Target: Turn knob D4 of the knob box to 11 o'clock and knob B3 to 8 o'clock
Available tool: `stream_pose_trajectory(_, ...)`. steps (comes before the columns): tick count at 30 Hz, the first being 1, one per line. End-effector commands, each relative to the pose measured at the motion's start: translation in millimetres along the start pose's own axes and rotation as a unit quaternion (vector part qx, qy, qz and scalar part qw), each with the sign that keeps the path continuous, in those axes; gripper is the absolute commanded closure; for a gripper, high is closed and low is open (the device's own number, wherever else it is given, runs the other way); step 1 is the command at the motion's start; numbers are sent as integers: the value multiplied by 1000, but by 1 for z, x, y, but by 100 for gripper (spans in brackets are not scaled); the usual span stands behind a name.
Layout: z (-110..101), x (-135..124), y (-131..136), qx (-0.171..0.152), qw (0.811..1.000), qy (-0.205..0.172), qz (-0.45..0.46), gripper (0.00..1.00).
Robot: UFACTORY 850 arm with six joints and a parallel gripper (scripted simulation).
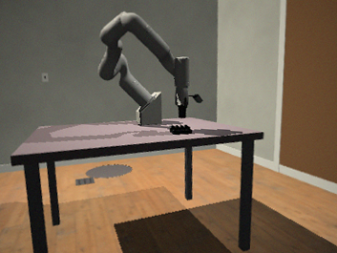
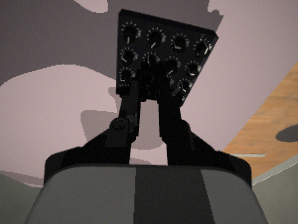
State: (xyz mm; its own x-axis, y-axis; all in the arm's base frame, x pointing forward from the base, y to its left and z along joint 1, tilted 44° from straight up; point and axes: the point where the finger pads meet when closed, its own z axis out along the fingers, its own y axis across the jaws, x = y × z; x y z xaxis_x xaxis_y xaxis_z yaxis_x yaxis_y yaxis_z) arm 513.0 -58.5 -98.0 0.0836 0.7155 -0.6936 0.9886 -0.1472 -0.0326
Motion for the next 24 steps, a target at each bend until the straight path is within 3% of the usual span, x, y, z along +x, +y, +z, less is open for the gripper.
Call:
stream_pose_trajectory(1,-2,0,1,-7,999,-1,52,81)
stream_pose_trajectory(6,-3,0,1,-7,996,0,89,81)
stream_pose_trajectory(24,-3,0,1,-7,996,0,90,81)
